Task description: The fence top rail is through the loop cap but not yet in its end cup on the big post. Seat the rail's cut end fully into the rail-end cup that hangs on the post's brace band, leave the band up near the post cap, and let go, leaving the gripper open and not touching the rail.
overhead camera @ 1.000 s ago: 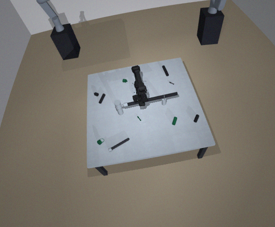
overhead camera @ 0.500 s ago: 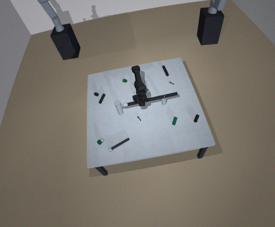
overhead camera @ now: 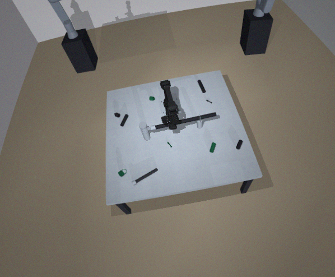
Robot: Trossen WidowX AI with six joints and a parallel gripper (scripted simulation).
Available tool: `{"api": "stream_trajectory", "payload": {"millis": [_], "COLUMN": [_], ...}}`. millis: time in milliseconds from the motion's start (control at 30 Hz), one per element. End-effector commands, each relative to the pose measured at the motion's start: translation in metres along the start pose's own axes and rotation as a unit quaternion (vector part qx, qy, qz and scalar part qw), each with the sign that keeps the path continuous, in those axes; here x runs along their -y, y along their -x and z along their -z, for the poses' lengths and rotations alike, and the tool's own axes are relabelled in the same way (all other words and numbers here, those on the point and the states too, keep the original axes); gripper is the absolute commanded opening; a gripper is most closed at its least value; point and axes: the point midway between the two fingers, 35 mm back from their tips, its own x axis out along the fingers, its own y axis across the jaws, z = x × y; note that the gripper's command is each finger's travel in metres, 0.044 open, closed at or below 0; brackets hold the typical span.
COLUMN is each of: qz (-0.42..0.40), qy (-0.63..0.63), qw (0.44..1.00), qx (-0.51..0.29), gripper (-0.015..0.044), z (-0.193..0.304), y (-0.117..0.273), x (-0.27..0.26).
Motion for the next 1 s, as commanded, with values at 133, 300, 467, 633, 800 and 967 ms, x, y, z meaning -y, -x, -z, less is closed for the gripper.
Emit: {"api": "stream_trajectory", "payload": {"millis": [133, 300, 467, 633, 800, 967], "qz": [-0.001, -0.001, 0.000, 0.000, 0.000, 0.000], "qy": [-0.001, -0.001, 0.001, 0.001, 0.001, 0.001], "qw": [1.000, 1.000, 1.000, 1.000, 1.000, 1.000], "qx": [0.011, 0.011, -0.002, -0.002, -0.002, -0.002], "gripper": [0.0000, 0.0000, 0.0000, 0.0000, 0.0000, 0.0000], "z": [-0.0089, -0.0094, -0.0002, -0.0003, -0.0020, -0.0046], "y": [0.0024, 0.0032, 0.0004, 0.0004, 0.0002, 0.0002], "x": [0.0000, -0.0001, -0.0001, -0.0001, -0.0001, -0.0003]}}
